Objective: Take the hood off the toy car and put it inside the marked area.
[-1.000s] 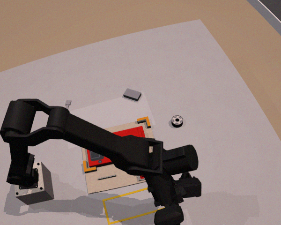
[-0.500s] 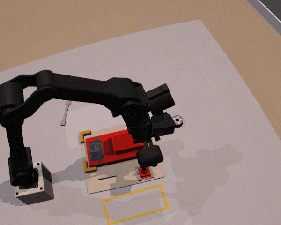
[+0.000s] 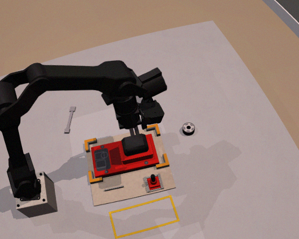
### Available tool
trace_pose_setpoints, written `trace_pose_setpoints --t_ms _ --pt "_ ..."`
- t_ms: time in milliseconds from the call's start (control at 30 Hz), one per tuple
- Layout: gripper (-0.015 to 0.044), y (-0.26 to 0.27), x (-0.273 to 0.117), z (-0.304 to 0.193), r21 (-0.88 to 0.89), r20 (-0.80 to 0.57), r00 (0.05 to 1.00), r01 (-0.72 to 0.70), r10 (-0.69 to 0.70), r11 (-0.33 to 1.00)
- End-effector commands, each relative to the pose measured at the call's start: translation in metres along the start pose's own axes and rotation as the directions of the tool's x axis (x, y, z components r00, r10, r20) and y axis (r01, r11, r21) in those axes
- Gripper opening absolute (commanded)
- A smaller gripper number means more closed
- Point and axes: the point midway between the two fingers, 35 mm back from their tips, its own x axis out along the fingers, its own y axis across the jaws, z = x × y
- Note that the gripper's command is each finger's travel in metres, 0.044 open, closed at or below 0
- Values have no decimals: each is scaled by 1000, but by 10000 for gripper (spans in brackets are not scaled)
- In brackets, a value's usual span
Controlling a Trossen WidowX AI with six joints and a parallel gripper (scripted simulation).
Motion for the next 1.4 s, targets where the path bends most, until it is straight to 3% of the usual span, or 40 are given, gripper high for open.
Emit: trace_pose_setpoints --t_ms 0,1367 --pt "440 1 2 -1 5 -5 1000 -5 5 1000" --pt "440 2 36 -1 5 -6 1000 -5 5 1000"
